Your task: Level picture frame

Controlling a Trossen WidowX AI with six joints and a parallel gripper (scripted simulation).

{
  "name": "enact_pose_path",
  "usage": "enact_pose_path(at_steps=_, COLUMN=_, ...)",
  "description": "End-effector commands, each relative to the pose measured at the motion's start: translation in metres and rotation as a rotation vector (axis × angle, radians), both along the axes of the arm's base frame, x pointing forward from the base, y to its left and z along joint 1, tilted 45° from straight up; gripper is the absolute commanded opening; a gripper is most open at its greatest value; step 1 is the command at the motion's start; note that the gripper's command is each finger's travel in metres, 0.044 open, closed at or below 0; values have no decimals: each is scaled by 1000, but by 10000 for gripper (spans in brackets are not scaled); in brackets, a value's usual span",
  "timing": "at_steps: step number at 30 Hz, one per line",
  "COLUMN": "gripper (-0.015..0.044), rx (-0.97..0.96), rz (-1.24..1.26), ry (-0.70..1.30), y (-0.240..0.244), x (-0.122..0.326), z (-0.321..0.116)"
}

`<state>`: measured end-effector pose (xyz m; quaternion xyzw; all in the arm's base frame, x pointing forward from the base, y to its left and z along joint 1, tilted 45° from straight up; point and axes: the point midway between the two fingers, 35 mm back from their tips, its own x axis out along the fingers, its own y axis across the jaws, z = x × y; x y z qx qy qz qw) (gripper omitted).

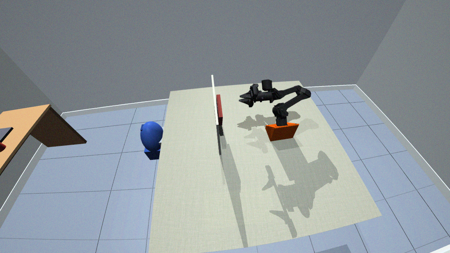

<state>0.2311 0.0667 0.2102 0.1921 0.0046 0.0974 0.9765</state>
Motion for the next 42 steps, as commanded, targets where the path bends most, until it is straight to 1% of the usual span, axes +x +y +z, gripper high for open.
enact_pose_path(at_steps=1, gripper=260, rx=-2, rz=-3, ry=-4, y=-1, x=0, z=2)
enact_pose_path(at_steps=32, gripper=260, rx=2, rz=0, ry=0, y=-1, x=1, z=0)
enact_pose_path(at_steps=42, gripper=260, rx=110, rz=1, ry=15, y=-41, x=18, z=-30)
